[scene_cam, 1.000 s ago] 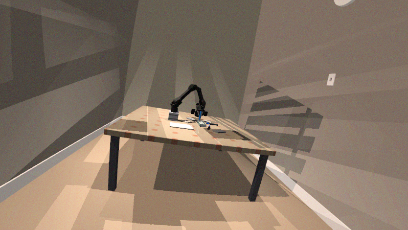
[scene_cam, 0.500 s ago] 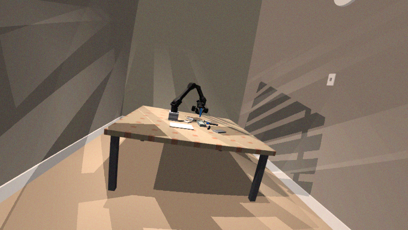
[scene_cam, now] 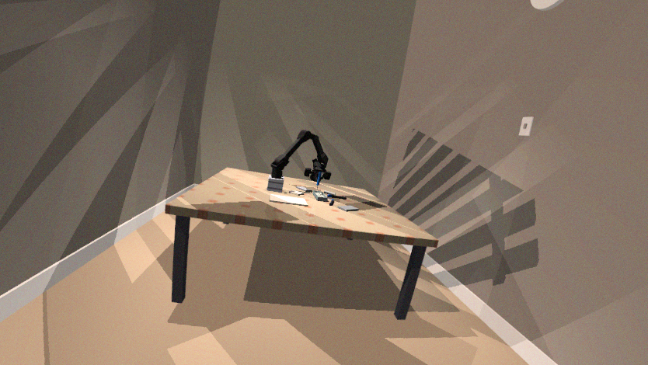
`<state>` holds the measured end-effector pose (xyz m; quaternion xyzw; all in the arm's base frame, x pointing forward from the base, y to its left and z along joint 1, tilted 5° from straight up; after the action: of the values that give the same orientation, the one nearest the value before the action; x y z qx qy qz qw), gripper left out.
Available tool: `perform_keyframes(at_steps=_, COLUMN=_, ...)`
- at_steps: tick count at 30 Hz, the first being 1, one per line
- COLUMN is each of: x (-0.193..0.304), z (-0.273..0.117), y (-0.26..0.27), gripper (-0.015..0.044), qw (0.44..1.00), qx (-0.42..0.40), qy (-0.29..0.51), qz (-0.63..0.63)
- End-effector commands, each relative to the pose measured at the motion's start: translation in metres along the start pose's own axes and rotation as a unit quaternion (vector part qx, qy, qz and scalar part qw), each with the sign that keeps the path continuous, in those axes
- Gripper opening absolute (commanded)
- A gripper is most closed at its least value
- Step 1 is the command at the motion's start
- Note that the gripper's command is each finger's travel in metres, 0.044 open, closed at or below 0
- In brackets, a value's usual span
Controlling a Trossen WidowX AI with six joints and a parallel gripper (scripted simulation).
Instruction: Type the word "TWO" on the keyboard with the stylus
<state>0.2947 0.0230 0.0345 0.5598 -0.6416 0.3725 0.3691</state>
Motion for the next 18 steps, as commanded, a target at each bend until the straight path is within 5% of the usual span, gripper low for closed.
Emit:
perform_keyframes(at_steps=1, x=0.003, z=0.002, y=-0.001, gripper=0.0, qw=1.0, qx=0.003, qy=-0.001, qz=0.001)
perform_keyframes(at_steps=10, x=-0.013, z=0.012, y=0.001, gripper=0.0, qw=1.0, qx=0.003, qy=-0.001, qz=0.001)
perform_keyframes(at_steps=13, x=-0.015, z=0.013, y=0.0, gripper=0.0079, qw=1.0, qx=0.003, qy=-0.001, qz=0.001)
perform_keyframes(at_steps=18, x=-0.016, z=0.014, y=0.0, gripper=0.0081, qw=1.0, qx=0.003, qy=-0.001, qz=0.001)
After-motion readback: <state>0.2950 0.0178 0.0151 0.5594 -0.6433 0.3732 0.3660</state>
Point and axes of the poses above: the point midway between the two fingers, 35 mm back from their tips, its own z axis out along the fingers, its own y axis across the jaws, x = y × z, the point moved 2 cm from there along -z, back along the fingers, and after that the axes turned 6 degrees about z, right-handed, at the moved point
